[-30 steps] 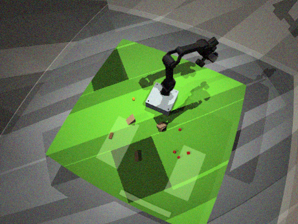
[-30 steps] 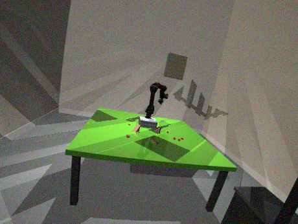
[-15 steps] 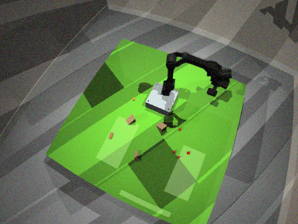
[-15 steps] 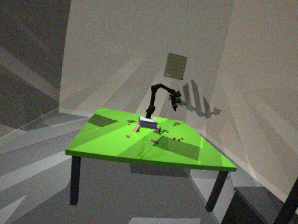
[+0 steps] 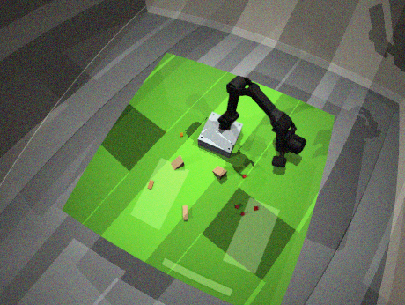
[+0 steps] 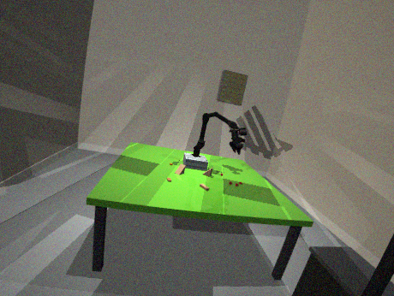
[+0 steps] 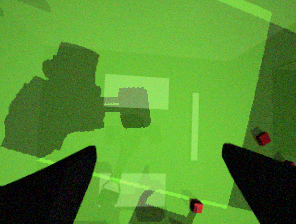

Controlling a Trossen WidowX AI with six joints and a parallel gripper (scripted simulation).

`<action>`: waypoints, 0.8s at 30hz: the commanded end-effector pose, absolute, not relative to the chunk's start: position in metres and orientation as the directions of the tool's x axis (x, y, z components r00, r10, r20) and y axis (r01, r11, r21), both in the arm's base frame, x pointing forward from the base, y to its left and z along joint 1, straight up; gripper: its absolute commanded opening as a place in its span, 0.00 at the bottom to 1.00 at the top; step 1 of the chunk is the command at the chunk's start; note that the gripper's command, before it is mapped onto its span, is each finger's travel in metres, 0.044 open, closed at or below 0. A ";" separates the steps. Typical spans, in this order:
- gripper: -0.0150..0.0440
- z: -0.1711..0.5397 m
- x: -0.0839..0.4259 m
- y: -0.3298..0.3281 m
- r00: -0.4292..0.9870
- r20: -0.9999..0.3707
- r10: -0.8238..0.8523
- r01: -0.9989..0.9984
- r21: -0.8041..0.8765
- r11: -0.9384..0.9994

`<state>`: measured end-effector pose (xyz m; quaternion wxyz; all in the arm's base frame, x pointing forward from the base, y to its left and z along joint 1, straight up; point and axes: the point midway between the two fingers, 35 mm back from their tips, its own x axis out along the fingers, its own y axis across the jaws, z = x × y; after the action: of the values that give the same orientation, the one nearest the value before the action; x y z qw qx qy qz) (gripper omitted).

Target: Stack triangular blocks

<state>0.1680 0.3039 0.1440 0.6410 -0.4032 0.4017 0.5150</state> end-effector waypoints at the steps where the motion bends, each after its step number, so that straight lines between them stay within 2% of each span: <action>1: 1.00 0.134 0.226 0.262 0.189 -0.945 0.267 -0.982 -0.178 0.063; 13: 1.00 0.114 0.321 0.119 0.218 -0.970 0.107 -0.959 -0.233 -0.159; 24: 1.00 0.095 0.336 -0.035 0.159 -0.987 -0.006 -0.916 -0.145 -0.375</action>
<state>0.3396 0.0217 0.1036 0.4680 -0.6160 0.3664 0.5169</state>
